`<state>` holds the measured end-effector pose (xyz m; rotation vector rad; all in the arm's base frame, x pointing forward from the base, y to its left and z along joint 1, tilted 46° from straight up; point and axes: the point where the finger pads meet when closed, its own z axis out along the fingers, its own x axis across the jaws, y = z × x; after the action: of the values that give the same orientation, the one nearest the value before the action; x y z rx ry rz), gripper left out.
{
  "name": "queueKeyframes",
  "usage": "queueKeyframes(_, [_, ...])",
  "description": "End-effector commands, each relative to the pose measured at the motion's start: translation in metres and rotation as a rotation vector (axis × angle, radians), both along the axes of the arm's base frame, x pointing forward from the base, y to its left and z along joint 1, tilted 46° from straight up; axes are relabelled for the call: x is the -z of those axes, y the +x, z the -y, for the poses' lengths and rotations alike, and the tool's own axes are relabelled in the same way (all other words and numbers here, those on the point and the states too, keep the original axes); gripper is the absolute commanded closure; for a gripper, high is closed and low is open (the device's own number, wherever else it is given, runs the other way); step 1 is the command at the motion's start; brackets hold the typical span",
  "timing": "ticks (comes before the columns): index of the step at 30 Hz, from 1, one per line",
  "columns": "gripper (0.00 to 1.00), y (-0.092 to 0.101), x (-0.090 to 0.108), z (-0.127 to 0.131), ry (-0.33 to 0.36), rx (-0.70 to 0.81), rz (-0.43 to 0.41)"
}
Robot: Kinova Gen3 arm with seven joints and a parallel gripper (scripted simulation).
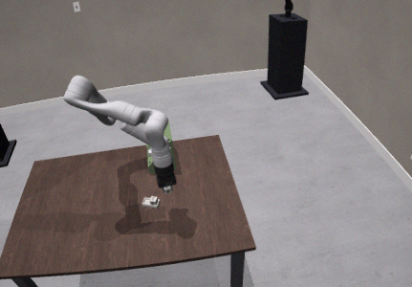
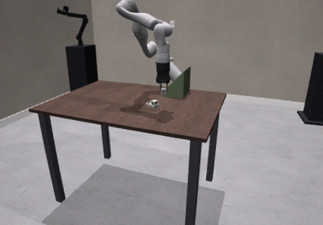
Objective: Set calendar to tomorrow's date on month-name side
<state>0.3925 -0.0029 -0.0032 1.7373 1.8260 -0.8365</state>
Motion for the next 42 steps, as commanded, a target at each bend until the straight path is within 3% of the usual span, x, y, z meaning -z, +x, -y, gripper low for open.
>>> queueKeyframes(1, [0.43, 0.002, 0.006, -0.005, -0.004, 0.010, 0.018])
queueKeyframes(28, [0.43, 0.004, 0.012, -0.003, -0.006, 0.030, 0.039])
queueKeyframes(42, [0.43, 0.000, 0.051, 0.037, -0.006, 0.030, 0.039])
